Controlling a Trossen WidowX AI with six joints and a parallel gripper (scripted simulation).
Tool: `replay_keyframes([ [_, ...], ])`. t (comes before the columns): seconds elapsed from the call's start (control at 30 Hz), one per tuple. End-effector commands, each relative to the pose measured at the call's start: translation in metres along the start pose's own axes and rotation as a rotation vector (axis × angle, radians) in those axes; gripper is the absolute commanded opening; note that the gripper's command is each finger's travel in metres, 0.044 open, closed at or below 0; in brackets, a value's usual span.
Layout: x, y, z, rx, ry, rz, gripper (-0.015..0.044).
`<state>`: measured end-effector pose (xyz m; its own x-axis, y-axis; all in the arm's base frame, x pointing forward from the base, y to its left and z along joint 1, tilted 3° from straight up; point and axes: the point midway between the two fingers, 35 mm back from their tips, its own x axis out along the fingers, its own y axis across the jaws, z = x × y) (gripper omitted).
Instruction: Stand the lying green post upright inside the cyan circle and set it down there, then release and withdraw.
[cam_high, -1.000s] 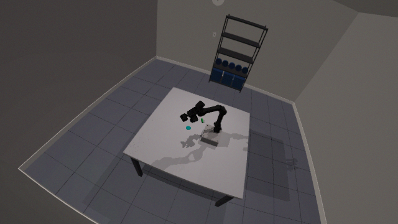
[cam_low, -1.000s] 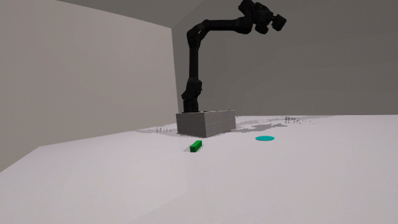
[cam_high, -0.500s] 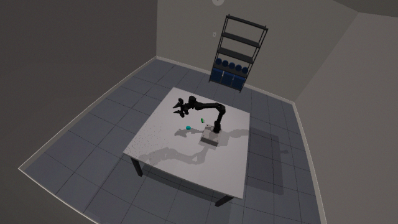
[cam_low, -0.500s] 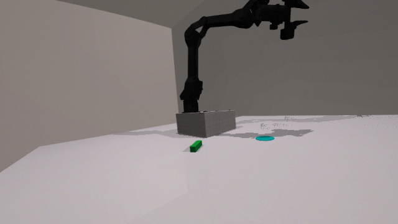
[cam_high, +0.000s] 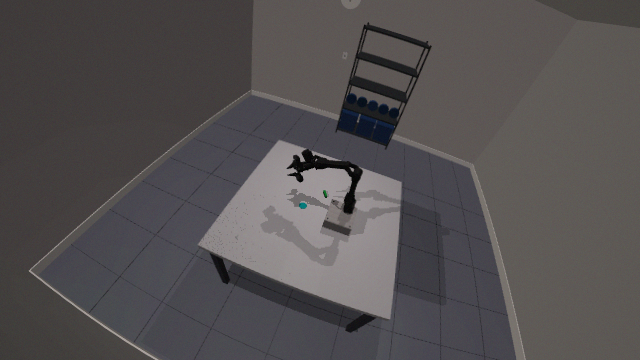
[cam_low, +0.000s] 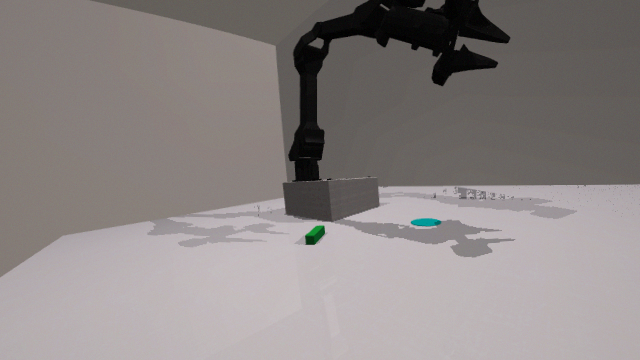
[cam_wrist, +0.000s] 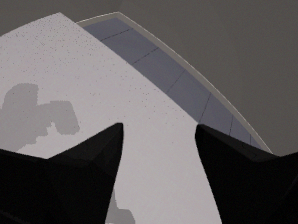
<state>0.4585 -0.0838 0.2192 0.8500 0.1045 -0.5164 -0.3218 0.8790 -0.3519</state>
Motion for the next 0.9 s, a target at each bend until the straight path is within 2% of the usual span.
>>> replay_keyframes([
  [0.0,-0.009,-0.013,-0.064,0.261,0.185,-0.029,0.0233],
  [0.27,-0.054,-0.021,-0.177,0.793,0.524,-0.155,0.0233],
  [0.53,-0.120,0.002,-0.265,1.311,0.844,-0.338,0.0233],
  [0.7,-0.159,0.024,-0.298,1.570,1.010,-0.452,0.0233],
  [0.87,-0.166,0.028,-0.303,1.615,1.039,-0.474,0.0233],
])
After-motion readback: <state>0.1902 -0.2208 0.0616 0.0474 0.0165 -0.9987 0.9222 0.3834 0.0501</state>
